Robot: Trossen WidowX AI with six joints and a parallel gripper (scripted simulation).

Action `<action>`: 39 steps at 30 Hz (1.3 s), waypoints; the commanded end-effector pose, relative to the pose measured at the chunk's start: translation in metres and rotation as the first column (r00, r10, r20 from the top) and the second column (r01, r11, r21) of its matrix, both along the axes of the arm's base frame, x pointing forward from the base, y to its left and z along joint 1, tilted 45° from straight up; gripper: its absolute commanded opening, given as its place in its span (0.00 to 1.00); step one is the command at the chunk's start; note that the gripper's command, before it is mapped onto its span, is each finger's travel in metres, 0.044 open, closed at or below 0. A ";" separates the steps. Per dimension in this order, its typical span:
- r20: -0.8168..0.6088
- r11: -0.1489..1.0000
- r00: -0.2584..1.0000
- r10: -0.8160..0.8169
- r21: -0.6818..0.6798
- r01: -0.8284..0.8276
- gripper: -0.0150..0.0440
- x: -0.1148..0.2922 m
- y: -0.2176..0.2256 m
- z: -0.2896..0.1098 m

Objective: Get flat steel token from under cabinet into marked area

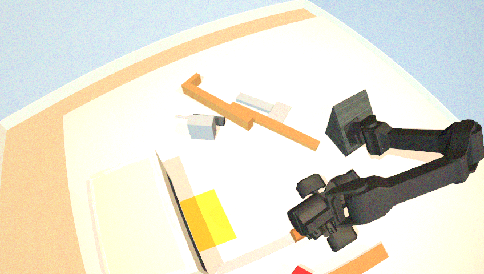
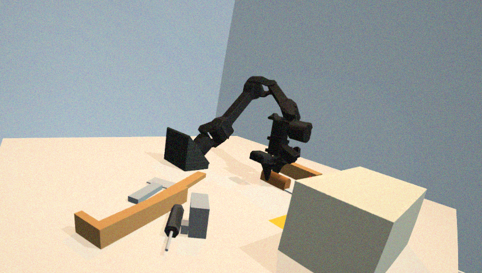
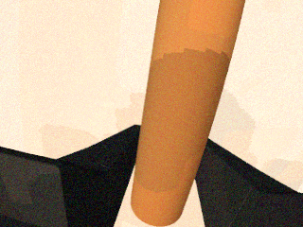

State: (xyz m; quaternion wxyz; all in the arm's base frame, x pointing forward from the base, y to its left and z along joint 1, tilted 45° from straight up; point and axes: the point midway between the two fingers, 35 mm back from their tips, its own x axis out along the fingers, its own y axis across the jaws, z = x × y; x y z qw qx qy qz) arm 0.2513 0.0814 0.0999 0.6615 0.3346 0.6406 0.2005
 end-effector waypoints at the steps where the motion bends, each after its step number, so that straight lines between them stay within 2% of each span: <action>1: -0.017 1.000 1.000 -0.021 0.004 0.021 0.25 0.001 0.000 0.000; 12: -0.071 0.997 0.995 -0.076 0.009 0.077 0.25 0.001 -0.001 0.000; 19: -0.064 0.998 0.996 -0.065 0.007 0.066 0.57 0.000 0.000 0.000; 22: -0.065 0.998 0.996 -0.067 0.008 0.068 0.59 0.000 0.000 0.000; 25: -0.064 0.998 0.996 -0.069 0.008 0.070 0.71 0.000 0.000 0.000; 39: -0.063 0.998 0.996 -0.068 0.009 0.069 0.71 -0.001 0.003 -0.003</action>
